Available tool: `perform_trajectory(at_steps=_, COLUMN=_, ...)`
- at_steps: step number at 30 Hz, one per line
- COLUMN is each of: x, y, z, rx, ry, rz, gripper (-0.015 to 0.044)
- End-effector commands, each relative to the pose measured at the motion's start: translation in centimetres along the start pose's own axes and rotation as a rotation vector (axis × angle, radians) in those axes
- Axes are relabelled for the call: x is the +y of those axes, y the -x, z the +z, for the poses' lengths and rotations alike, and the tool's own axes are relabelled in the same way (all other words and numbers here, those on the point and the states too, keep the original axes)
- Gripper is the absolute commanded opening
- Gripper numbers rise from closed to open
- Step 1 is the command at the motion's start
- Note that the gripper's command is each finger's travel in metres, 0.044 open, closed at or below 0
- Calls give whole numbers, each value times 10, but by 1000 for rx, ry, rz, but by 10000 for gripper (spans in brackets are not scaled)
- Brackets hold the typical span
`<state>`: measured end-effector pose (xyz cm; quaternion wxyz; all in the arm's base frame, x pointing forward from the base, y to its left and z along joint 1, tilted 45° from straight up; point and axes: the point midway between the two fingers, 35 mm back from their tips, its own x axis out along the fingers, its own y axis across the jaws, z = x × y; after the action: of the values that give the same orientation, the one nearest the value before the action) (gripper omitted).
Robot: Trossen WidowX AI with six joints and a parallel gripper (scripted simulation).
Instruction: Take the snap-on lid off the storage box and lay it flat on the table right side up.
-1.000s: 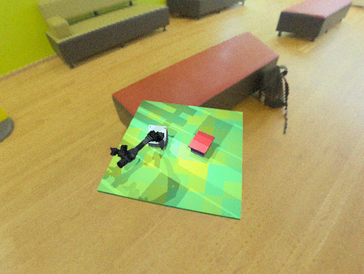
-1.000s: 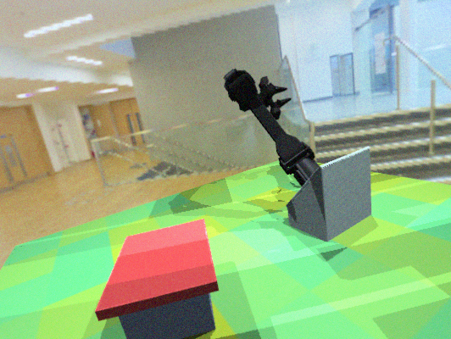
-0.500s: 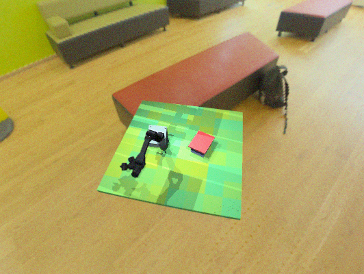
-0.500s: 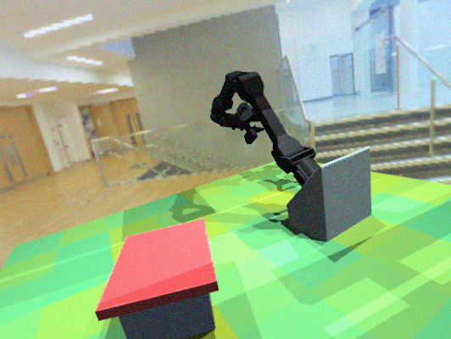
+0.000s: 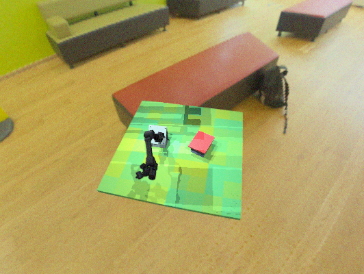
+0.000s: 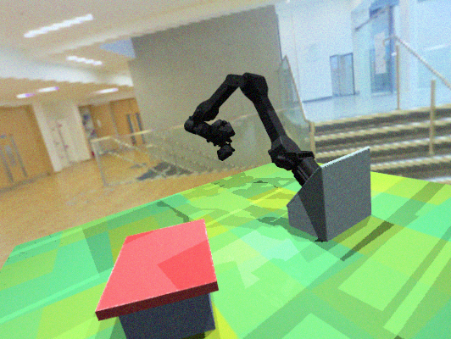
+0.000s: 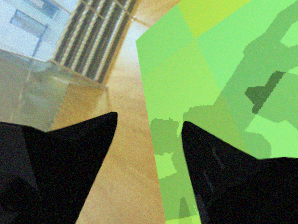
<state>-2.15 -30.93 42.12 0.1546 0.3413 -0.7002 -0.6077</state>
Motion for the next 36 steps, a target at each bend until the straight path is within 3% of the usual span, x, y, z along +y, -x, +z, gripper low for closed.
perform_trajectory(at_steps=1, x=-20, y=30, z=-29, rx=122, ry=33, rz=-17, gripper=235)
perform_trajectory(at_steps=8, x=-47, y=85, z=-63, rx=309, ry=70, rz=-43, gripper=235)
perform_trajectory(at_steps=21, x=-131, y=219, z=-99, rx=689, ry=207, rz=-105, gripper=235)
perform_trajectory(at_steps=28, x=-198, y=286, z=-90, rx=857, ry=361, rz=-109, gripper=235)
perform_trajectory(at_steps=36, x=-285, y=367, z=-40, rx=1086, ry=584, rz=-65, gripper=235)
